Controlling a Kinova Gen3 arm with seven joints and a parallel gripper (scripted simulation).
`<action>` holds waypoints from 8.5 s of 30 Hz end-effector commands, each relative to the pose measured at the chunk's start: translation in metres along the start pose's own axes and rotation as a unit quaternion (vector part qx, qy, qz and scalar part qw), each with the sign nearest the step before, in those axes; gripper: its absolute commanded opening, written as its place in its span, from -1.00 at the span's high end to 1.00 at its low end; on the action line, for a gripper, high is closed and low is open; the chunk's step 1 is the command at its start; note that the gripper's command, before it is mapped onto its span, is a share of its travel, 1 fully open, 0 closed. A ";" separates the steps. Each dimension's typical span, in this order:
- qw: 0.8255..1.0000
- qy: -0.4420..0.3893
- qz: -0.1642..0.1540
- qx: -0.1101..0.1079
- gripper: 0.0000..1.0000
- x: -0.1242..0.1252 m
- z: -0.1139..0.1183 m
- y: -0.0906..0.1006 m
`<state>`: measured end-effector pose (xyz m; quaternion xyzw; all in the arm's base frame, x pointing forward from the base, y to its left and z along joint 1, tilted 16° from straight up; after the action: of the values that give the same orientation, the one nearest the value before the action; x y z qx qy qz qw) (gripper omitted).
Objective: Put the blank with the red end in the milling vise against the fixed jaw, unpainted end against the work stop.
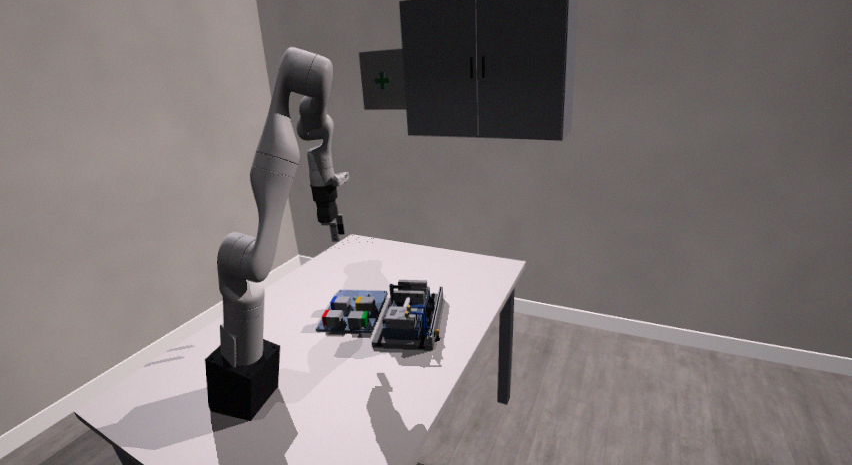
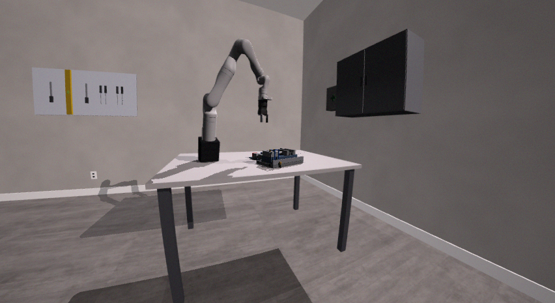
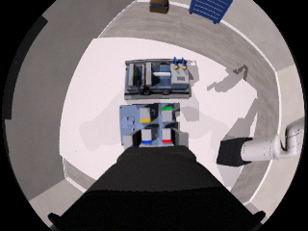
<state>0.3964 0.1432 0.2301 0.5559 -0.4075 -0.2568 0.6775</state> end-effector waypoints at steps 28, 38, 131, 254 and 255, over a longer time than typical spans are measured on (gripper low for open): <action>1.000 0.000 0.000 0.001 -1.00 0.000 0.000 0.001; 1.000 0.000 0.000 0.001 -1.00 -0.007 0.006 -0.028; 1.000 0.000 0.000 0.001 -1.00 -0.051 0.046 -0.196; 1.000 0.001 0.000 0.000 -1.00 -0.049 0.044 -0.264; 1.000 0.001 0.000 0.000 -1.00 -0.049 0.044 -0.264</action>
<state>0.3600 0.0917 -0.0358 0.5554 -0.4064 -0.2562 0.6788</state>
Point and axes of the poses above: the point where the finger pads meet when closed, its own y axis back along the fingers, its own z axis across the jaws, x = y × z, the point moved 6 cm from there along y, back along the fingers, and after that the axes turned 3 degrees about y, right-handed, at the moved point
